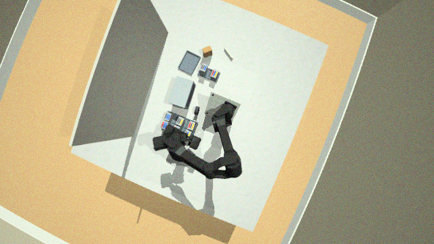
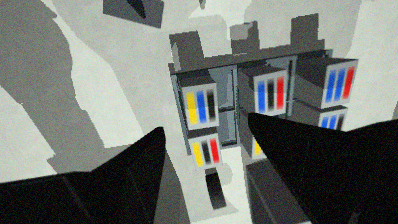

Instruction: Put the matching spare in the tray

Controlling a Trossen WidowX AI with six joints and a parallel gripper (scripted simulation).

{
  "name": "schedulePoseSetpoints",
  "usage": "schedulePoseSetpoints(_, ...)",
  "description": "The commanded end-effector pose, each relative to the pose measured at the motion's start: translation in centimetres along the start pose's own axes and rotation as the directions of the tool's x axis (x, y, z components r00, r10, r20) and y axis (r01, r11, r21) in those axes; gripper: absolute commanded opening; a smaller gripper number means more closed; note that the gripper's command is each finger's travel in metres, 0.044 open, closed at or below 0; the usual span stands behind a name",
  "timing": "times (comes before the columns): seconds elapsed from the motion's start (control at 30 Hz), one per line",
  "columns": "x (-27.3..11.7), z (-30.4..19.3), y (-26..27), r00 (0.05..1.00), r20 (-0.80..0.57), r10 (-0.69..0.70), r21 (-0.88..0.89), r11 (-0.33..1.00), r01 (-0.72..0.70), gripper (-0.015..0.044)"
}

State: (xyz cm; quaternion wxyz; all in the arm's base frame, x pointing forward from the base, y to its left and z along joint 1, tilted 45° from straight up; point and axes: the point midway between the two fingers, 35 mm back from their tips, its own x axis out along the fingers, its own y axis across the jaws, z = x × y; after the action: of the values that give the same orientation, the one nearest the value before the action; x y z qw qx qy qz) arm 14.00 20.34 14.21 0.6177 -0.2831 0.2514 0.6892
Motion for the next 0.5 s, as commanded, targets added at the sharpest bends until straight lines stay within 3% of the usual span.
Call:
schedulePoseSetpoints(0.0, 0.2, 0.0, -0.1, 1.0, -0.001, -0.005, 0.003, 1.0, 0.005, 0.03)
schedulePoseSetpoints(0.47, 2.1, -0.2, -0.4, 1.0, -0.004, -0.005, 0.002, 1.0, 0.005, 0.03)
